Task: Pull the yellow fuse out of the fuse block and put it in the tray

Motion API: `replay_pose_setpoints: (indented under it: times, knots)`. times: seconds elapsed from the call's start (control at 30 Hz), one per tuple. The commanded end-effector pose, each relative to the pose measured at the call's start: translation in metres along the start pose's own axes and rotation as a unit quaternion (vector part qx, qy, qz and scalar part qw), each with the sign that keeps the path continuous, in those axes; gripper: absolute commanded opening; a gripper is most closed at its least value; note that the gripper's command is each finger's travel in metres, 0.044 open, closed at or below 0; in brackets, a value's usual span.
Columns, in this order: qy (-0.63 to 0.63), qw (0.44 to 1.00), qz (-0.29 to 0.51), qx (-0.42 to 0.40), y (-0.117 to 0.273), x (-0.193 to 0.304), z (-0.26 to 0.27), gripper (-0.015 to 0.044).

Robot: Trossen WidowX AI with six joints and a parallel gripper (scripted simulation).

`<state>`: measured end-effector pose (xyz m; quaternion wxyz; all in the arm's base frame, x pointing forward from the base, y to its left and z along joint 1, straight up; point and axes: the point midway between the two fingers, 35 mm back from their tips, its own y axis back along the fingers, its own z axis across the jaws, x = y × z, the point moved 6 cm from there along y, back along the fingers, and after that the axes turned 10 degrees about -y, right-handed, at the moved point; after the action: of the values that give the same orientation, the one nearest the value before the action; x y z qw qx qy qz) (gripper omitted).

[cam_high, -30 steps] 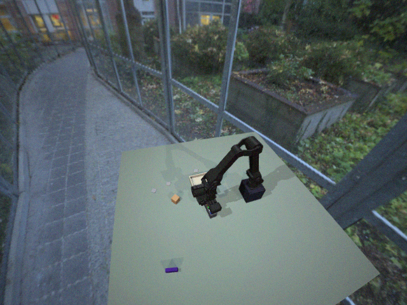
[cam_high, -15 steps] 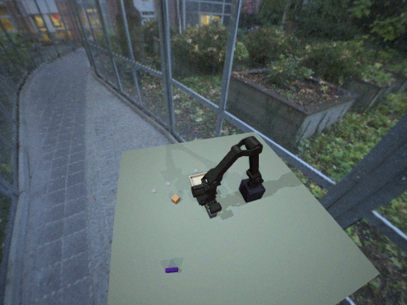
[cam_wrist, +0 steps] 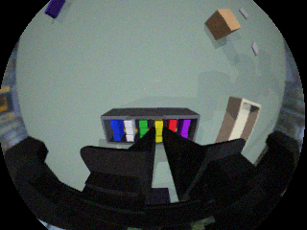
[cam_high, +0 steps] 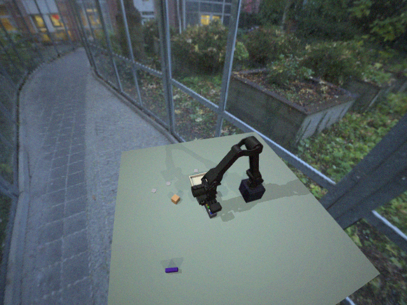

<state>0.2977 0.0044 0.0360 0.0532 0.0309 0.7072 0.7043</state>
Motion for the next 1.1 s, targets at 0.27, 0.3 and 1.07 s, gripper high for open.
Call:
replay_pose_setpoints:
  times: [0.27,0.3,1.07]
  knots:
    - [0.0,1.0,-0.001,-0.001,0.007,-0.001,0.0,0.0]
    - [0.0,1.0,-0.001,-0.001,0.007,-0.001,0.0,0.0]
    - [-0.001,1.0,-0.001,-0.001,0.018,-0.001,0.0,0.0]
